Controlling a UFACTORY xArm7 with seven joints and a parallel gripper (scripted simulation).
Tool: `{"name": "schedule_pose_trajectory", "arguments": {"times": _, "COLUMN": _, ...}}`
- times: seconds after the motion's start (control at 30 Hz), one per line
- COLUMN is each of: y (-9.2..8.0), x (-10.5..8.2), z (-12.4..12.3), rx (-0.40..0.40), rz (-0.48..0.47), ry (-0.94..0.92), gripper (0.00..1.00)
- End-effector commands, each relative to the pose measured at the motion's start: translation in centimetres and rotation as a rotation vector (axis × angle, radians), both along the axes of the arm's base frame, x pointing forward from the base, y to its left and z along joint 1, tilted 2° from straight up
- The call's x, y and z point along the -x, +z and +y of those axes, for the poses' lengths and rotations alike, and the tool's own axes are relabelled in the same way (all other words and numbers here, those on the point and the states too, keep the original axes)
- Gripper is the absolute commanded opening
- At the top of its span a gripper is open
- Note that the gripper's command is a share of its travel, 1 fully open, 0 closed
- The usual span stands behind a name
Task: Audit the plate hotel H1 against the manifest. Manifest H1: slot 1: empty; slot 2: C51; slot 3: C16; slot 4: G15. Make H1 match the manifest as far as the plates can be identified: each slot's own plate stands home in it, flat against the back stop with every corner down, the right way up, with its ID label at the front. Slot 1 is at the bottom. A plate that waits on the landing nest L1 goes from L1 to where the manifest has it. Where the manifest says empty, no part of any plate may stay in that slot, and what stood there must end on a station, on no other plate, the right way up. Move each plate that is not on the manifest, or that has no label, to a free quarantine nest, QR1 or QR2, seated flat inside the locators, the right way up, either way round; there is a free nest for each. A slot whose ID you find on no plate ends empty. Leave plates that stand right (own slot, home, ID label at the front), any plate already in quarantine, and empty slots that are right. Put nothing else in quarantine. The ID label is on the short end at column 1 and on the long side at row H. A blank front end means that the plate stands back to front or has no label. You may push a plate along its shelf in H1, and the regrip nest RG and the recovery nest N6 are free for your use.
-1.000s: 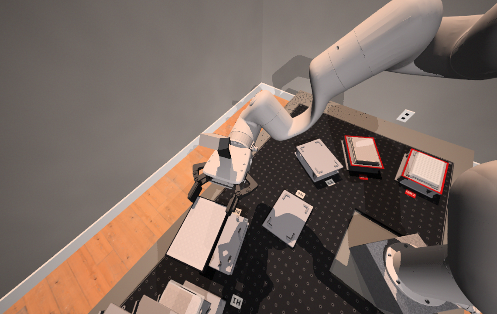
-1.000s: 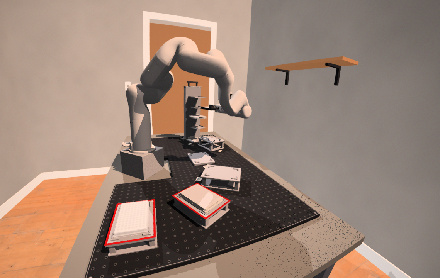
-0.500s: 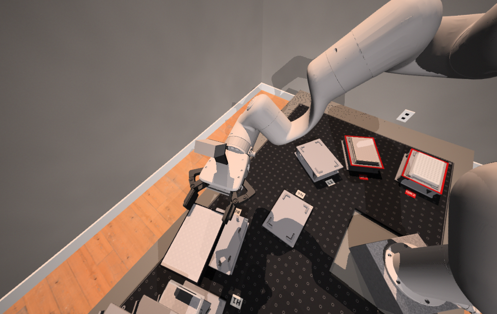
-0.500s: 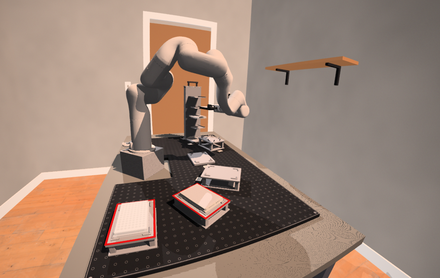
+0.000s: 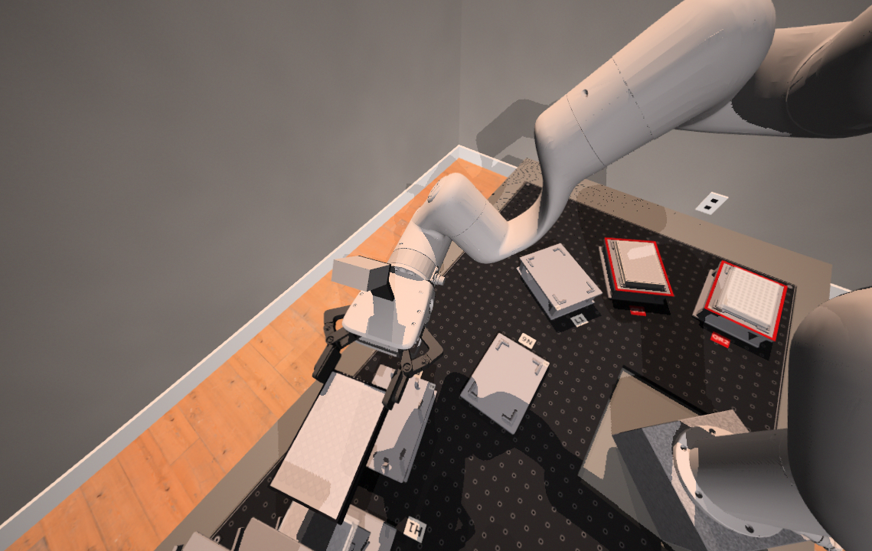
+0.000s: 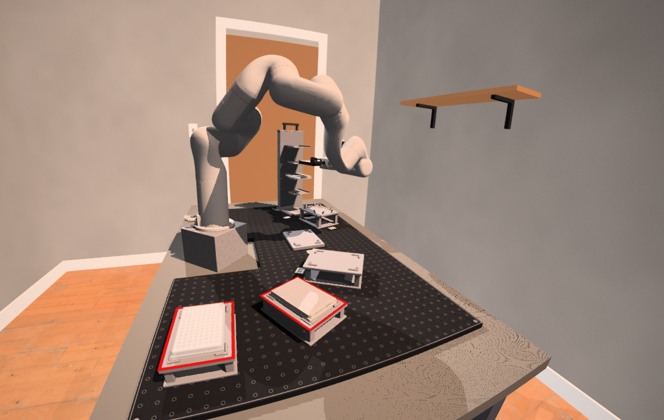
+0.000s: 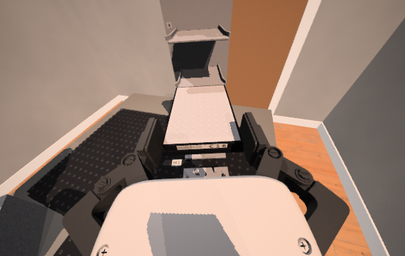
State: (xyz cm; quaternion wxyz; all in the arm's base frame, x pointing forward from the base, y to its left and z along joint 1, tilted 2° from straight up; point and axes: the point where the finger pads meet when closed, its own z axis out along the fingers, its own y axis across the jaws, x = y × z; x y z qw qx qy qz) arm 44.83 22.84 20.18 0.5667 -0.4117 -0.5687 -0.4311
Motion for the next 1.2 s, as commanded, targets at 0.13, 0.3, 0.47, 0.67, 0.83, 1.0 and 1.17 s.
{"name": "schedule_pose_trajectory", "arguments": {"times": 0.13, "y": 0.2, "x": 0.2, "z": 0.9, "rx": 0.0, "rz": -0.004, "ry": 0.0, "gripper": 0.0}}
{"name": "schedule_pose_trajectory", "arguments": {"times": 0.3, "y": 0.2, "x": 0.4, "z": 1.5, "rx": 0.0, "rz": -0.004, "ry": 0.0, "gripper": 0.0}}
{"name": "schedule_pose_trajectory", "arguments": {"times": 0.47, "y": 0.2, "x": 0.5, "z": 1.9, "rx": 0.0, "rz": -0.004, "ry": 0.0, "gripper": 0.0}}
{"name": "schedule_pose_trajectory", "arguments": {"times": 0.67, "y": 0.2, "x": 0.7, "z": 2.7, "rx": 0.0, "rz": -0.004, "ry": 0.0, "gripper": 0.0}}
{"name": "schedule_pose_trajectory", "arguments": {"times": 0.83, "y": 0.2, "x": 0.9, "z": 3.3, "rx": 0.0, "rz": -0.004, "ry": 0.0, "gripper": 0.0}}
{"name": "schedule_pose_trajectory", "arguments": {"times": 1.0, "y": 0.2, "x": 1.1, "z": 3.8, "rx": 0.0, "rz": -0.004, "ry": 0.0, "gripper": 0.0}}
{"name": "schedule_pose_trajectory", "arguments": {"times": 1.17, "y": 0.2, "x": 1.2, "z": 4.4, "rx": 0.0, "rz": -0.004, "ry": 0.0, "gripper": 0.0}}
